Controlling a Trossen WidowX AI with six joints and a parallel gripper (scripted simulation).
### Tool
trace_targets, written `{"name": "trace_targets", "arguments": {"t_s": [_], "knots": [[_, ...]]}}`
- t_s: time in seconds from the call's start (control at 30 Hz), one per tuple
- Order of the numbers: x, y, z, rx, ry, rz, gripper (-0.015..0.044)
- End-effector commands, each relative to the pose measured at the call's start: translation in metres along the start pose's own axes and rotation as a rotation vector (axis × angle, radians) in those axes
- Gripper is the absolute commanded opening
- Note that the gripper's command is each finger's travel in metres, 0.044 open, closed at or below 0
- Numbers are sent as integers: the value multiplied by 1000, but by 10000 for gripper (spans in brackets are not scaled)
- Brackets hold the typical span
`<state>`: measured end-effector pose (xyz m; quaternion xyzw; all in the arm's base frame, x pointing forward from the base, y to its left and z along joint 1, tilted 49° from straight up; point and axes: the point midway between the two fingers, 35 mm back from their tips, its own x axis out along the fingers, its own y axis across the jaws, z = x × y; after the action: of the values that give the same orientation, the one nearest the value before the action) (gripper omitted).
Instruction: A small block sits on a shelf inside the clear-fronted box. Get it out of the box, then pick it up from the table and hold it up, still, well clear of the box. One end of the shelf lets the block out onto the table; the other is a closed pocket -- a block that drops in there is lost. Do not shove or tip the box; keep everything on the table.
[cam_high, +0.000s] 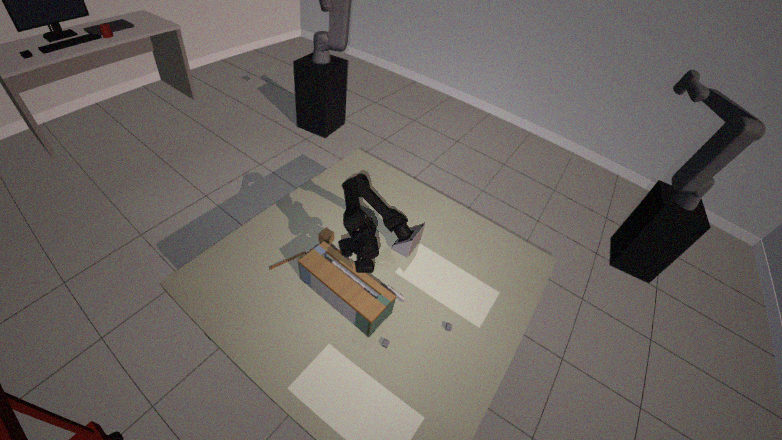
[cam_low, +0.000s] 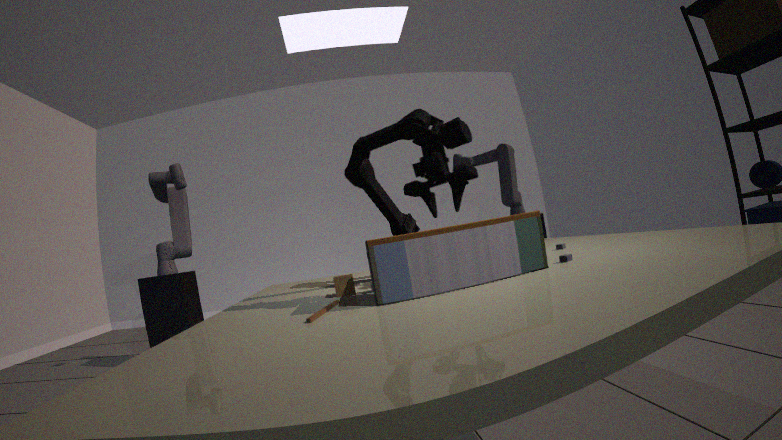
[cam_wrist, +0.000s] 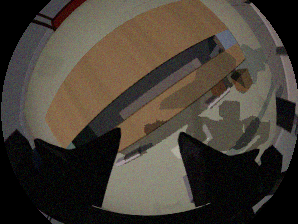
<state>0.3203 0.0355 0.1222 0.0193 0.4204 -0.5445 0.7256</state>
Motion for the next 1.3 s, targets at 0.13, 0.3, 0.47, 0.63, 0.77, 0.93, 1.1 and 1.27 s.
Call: {"name": "trace_targets", "arguments": {"t_s": [0.13,0.3,0.47,0.63,0.77,0.93,1.1,1.27], "knots": [[0,-38,28,-895,-56,44,285],[-1,-48,35,-1100,-81,50,285],[-2,-56,40,-1312,-105,49,285],[-3,-66,45,-1517,-134,44,285],[-3,-73,49,-1686,-156,34,285],[-4,-81,53,-1897,-183,16,285],[-4,-91,57,-2101,-213,-9,285],[-4,-100,61,-2311,-238,-41,285]]}}
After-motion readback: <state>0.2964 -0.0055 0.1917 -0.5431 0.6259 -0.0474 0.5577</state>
